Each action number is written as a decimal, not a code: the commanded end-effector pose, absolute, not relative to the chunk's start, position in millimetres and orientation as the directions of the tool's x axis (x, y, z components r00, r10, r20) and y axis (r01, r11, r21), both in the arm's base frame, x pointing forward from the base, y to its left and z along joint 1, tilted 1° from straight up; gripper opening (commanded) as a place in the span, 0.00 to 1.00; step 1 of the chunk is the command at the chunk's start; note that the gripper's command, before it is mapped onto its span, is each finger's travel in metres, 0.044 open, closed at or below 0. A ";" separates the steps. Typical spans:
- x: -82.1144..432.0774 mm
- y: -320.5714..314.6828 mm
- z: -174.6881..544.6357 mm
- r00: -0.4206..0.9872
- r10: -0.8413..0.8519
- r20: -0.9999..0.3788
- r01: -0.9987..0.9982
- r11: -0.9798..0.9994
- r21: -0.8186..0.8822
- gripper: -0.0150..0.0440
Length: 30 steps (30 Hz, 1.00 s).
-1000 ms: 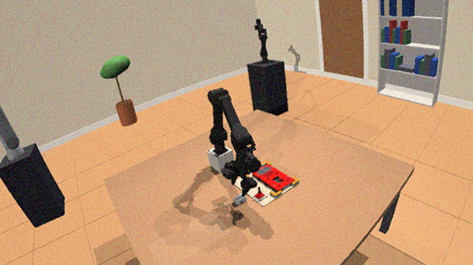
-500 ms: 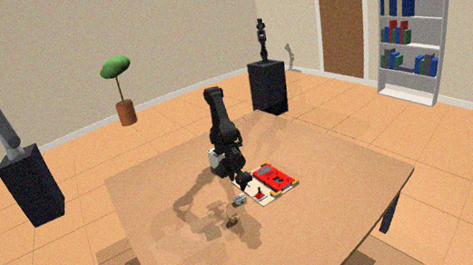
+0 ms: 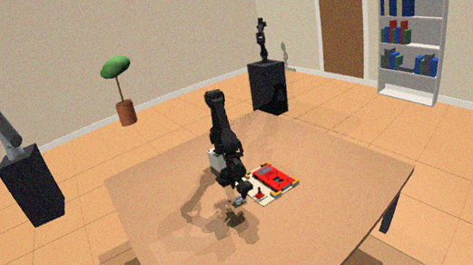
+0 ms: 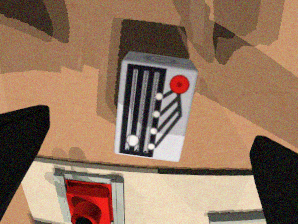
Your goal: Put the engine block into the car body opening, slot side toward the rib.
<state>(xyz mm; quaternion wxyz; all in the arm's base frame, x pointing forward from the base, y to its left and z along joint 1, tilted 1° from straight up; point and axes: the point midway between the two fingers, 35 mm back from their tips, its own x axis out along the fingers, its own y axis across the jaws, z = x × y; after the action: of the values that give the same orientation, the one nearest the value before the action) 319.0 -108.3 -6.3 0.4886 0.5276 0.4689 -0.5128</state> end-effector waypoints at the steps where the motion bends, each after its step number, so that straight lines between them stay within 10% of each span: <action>1: 318.7 -107.3 -13.3 0.031 -0.001 -1.000 0.997 -0.078 0.031 1.00; 17: 319.6 -107.3 -36.5 0.031 -0.001 -1.000 0.997 -0.078 0.031 1.00; 30: 319.6 -107.3 -36.5 0.031 -0.001 -1.000 0.997 -0.078 0.031 0.49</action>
<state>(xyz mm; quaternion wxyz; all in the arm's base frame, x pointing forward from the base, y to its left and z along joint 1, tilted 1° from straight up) 319.4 -108.0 -35.9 0.4876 0.5262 0.4712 -0.5131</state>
